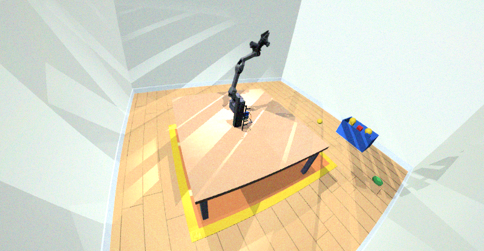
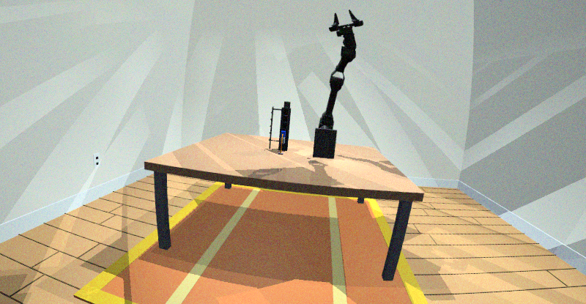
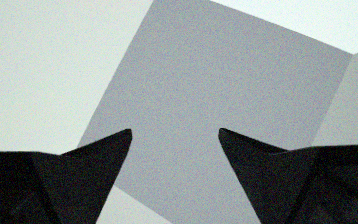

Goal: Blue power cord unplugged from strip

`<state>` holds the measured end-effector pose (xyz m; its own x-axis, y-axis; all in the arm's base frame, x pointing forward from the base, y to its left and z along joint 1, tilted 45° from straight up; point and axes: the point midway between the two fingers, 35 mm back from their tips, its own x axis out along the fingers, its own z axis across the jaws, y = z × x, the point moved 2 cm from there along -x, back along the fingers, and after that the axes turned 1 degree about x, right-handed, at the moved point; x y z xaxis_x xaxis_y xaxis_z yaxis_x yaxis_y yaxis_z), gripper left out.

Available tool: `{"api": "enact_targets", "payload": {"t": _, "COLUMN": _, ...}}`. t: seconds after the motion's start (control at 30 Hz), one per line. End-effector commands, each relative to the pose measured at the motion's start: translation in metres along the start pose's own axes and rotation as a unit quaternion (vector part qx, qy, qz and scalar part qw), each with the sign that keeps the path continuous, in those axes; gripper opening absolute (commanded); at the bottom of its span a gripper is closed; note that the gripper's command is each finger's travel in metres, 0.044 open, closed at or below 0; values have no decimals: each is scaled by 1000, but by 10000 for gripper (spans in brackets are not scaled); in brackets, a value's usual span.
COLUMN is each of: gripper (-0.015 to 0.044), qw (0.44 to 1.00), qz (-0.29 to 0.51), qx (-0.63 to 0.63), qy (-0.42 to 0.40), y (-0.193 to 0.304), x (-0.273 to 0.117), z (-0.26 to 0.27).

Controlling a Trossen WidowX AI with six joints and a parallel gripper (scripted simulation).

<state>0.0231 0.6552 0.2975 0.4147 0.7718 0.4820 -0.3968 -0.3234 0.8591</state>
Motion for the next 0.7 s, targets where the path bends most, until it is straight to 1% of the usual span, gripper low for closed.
{"api": "enact_targets", "payload": {"t": 0.0, "gripper": 374, "qw": 1000, "qz": -3, "qx": -8, "qy": 0, "y": -2, "x": 1, "z": 2}}
{"api": "enact_targets", "payload": {"t": 0.03, "gripper": 348, "qw": 999, "qz": -14, "qx": -31, "qy": 0, "y": -8, "x": 3, "z": 6}}
{"api": "enact_targets", "payload": {"t": 0.13, "gripper": 269, "qw": 984, "qz": -74, "qx": -162, "qy": 4, "y": -44, "x": 10, "z": 34}}
{"api": "enact_targets", "payload": {"t": 0.27, "gripper": 164, "qw": 934, "qz": -153, "qx": -321, "qy": 24, "y": -90, "x": 13, "z": 76}}
{"api": "enact_targets", "payload": {"t": 0.33, "gripper": 160, "qw": 895, "qz": -193, "qx": -399, "qy": 42, "y": -113, "x": 11, "z": 99}}
{"api": "enact_targets", "payload": {"t": 0.43, "gripper": 160, "qw": 822, "qz": -252, "qx": -504, "qy": 79, "y": -146, "x": 3, "z": 137}}
{"api": "enact_targets", "payload": {"t": 0.53, "gripper": 160, "qw": 734, "qz": -305, "qx": -593, "qy": 126, "y": -176, "x": -11, "z": 176}}
{"api": "enact_targets", "payload": {"t": 0.67, "gripper": 160, "qw": 601, "qz": -364, "qx": -682, "qy": 205, "y": -210, "x": -38, "z": 228}}
